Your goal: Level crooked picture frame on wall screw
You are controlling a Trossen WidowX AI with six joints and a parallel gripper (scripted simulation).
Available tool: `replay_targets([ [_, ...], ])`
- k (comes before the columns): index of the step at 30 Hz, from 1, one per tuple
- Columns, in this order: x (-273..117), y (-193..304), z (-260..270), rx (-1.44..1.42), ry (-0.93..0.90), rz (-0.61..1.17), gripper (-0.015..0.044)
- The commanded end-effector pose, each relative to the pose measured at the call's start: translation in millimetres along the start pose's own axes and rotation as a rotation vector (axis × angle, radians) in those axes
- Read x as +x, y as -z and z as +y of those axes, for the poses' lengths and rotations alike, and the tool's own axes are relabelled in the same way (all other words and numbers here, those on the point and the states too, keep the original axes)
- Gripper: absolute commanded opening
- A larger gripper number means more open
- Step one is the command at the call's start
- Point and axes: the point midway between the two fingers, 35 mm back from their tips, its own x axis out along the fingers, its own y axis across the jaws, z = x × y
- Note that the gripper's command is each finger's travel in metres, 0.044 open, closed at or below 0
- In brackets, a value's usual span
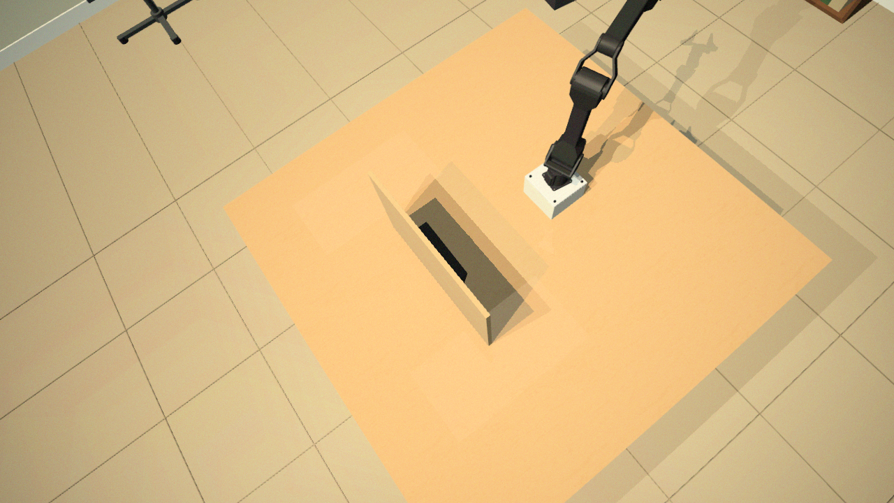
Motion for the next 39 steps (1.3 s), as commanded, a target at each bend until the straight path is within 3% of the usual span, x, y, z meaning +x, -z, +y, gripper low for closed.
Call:
replay_targets([
  [1, 0.0, 1.2, -2.7, 0.003, 0.004, 0.001, 0.0374],
  [6, -6.4, 38.1, -71.3, 0.082, 0.116, 0.026, 0.026],
  [18, -83.0, 171.9, -210.9, 0.211, 0.455, 0.176, 0.026],
  [28, -205.2, 285.9, -263.2, 0.303, 0.751, 0.396, 0.026],
  [39, -367.5, 369.4, -246.1, 0.358, 1.018, 0.754, 0.026],
])
